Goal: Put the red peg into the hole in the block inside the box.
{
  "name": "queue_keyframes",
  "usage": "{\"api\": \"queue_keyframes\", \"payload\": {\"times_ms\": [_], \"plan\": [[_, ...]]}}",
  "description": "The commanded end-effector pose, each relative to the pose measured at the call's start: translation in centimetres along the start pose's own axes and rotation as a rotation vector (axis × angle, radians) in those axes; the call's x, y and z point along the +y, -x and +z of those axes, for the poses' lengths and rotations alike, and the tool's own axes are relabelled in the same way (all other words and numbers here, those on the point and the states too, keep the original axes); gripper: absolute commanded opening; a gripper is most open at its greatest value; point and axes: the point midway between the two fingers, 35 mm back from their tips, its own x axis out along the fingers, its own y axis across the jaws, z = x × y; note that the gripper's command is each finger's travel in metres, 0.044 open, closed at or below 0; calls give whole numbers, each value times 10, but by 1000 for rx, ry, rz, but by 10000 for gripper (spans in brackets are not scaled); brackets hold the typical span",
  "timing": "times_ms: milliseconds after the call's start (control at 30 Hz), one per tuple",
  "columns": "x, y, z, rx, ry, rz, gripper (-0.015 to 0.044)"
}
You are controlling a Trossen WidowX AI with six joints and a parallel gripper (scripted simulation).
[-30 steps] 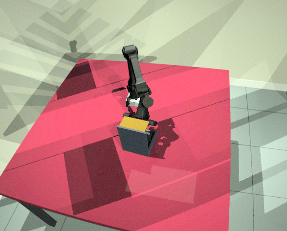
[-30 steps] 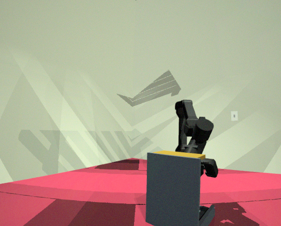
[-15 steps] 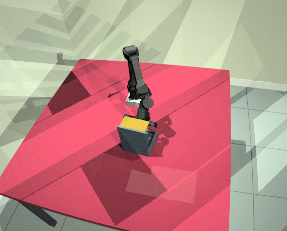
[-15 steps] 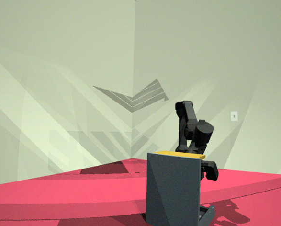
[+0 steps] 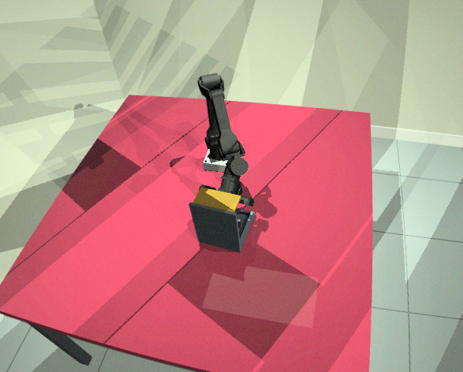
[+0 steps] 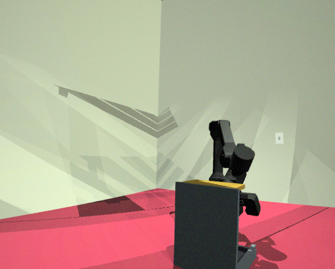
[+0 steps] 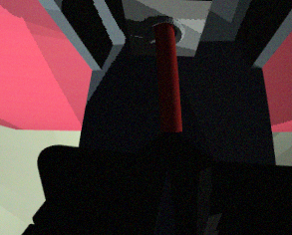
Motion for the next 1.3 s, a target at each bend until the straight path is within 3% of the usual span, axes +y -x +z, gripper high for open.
{"api": "queue_keyframes", "payload": {"times_ms": [0,267,533,900,1167,1267], "plan": [[5,-6,18,-43,24,18,0],[5,-7,19,-43,24,18,0],[7,7,19,-45,24,18,210],[11,36,44,-48,24,18,220],[7,66,48,-61,20,20,430],[7,80,49,-64,20,20,440]]}}
